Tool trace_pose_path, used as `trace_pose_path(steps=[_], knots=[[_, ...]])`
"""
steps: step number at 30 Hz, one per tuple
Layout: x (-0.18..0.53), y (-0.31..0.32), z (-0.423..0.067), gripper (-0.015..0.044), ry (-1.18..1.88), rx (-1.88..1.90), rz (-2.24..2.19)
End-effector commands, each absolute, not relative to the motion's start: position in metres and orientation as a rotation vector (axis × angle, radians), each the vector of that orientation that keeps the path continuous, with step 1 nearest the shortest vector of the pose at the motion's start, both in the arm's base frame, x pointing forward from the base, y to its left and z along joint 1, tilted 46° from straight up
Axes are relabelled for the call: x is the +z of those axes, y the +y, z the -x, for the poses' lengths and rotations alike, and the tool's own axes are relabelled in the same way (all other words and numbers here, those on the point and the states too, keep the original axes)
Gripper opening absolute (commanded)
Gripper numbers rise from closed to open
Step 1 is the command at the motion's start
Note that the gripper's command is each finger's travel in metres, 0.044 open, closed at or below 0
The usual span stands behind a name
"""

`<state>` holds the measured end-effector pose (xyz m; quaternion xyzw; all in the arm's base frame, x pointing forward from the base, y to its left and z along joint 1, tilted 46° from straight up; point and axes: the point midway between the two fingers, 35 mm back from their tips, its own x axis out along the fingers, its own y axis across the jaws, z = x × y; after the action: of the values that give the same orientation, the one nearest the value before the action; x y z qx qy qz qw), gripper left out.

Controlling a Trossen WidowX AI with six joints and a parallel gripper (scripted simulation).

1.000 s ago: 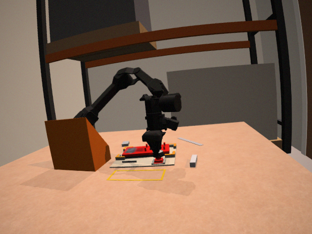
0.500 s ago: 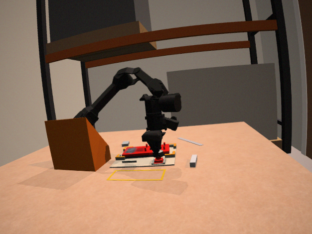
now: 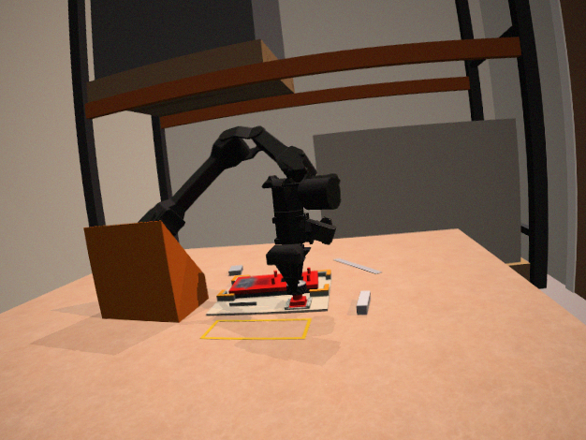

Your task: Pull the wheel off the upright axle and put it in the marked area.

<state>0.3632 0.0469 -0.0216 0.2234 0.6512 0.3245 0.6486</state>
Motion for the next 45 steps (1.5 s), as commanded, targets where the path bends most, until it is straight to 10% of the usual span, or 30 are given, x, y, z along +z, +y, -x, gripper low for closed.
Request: trace_pose_path(steps=[1, 45], knots=[[-0.02, 0.043, -0.364, 0.0, 1.477, 0.734, -0.507], [-0.01, 0.033, -0.365, 0.0, 1.475, 0.732, -0.51]])
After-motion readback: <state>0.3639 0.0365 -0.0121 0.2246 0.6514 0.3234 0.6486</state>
